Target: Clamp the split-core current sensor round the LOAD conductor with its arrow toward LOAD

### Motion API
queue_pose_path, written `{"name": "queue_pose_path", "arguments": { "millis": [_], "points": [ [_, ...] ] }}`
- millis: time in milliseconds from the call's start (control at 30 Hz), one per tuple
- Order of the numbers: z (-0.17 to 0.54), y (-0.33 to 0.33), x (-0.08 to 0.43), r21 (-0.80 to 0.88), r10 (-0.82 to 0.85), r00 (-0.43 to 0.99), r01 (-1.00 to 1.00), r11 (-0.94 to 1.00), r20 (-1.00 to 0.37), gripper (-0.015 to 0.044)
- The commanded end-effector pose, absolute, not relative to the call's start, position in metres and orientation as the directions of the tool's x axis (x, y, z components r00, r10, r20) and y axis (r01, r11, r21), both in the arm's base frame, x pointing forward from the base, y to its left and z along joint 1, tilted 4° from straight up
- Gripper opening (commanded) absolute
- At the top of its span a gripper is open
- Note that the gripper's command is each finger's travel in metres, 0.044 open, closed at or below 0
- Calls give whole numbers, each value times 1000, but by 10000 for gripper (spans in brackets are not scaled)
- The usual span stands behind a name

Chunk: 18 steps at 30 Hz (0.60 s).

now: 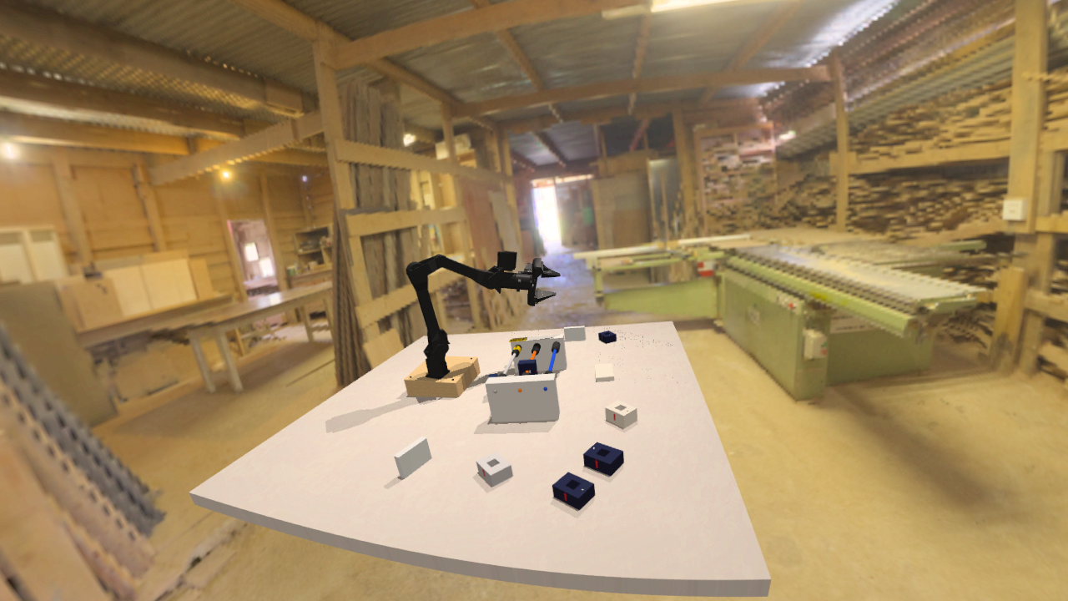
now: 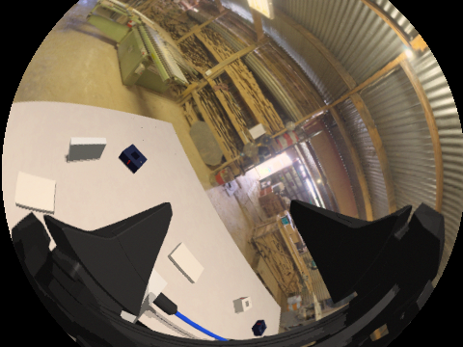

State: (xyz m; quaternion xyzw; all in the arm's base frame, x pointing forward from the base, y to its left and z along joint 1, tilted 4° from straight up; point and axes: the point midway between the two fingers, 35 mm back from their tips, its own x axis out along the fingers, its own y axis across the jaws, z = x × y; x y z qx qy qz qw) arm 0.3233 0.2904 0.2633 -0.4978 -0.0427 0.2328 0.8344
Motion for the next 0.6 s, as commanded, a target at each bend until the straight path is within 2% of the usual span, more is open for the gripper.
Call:
{"name": "queue_pose_path", "arguments": {
  "millis": [0,267,467,567],
  "points": [
    [280,223,345,-715,354,927,-333,615,-127,440],
    [309,90,348,-346,167,985,-168,923,-34,440],
    [322,8,320,-34,17,999,-15,999,42,440],
    [323,0,316,0,0,999,0,1000,50,440]
  ]
}}
